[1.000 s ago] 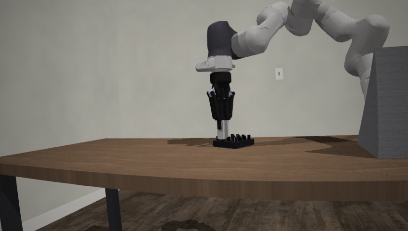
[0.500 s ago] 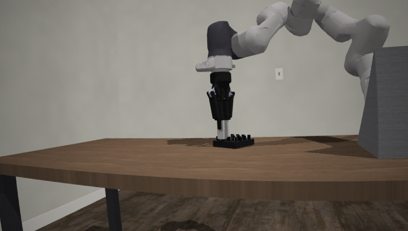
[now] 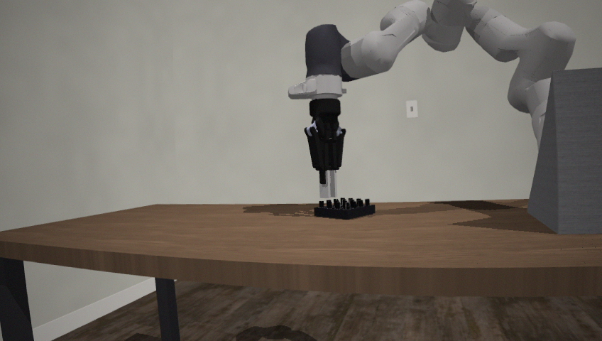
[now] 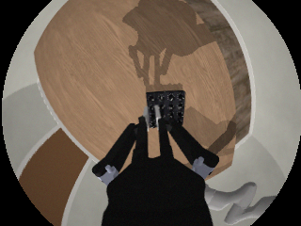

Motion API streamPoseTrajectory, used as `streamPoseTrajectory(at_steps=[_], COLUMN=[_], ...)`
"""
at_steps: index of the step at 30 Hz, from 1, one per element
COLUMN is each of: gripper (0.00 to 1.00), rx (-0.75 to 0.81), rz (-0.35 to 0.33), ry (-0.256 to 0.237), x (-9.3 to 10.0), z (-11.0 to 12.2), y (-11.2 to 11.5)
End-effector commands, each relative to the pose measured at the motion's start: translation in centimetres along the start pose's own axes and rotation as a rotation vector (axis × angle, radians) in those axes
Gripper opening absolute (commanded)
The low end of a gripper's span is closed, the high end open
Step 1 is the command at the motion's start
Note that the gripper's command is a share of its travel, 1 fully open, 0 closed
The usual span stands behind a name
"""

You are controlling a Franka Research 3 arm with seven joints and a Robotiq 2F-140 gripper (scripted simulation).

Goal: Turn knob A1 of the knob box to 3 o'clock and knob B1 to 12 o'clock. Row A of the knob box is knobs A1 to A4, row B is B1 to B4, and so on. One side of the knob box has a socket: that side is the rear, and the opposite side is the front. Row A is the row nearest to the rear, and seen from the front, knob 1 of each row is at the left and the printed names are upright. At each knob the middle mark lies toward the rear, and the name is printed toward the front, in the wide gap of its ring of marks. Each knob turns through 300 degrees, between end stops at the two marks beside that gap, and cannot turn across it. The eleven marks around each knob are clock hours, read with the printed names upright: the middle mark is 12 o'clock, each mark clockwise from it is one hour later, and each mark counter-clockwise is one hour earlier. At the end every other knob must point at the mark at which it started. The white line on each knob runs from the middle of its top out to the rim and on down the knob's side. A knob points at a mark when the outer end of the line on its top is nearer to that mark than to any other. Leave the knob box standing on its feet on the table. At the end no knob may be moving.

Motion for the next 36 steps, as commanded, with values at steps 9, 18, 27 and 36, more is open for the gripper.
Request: streamPoseTrajectory(at_steps=[9,18,27,36], gripper=[0.12,0.12,0.12,0.12], rx=[0.010,0.010,-0.108,-0.290], rz=[-0.002,-0.002,-0.002,-0.001], ry=[0.005,0.005,0.006,0.007], x=[2.0,2.0,2.1,2.3], z=[0.0,0.0,0.0,0.0], y=[0.0,0.0,0.0,0.0])
Point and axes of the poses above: the point where the finger pads meet when closed, its own x axis back along the fingers, its own z axis across the jaws, y = z × x, the point moved 10 cm from there along x, back along the fingers, and after that the axes turned 5 degrees about -x, right-handed, at the moved point
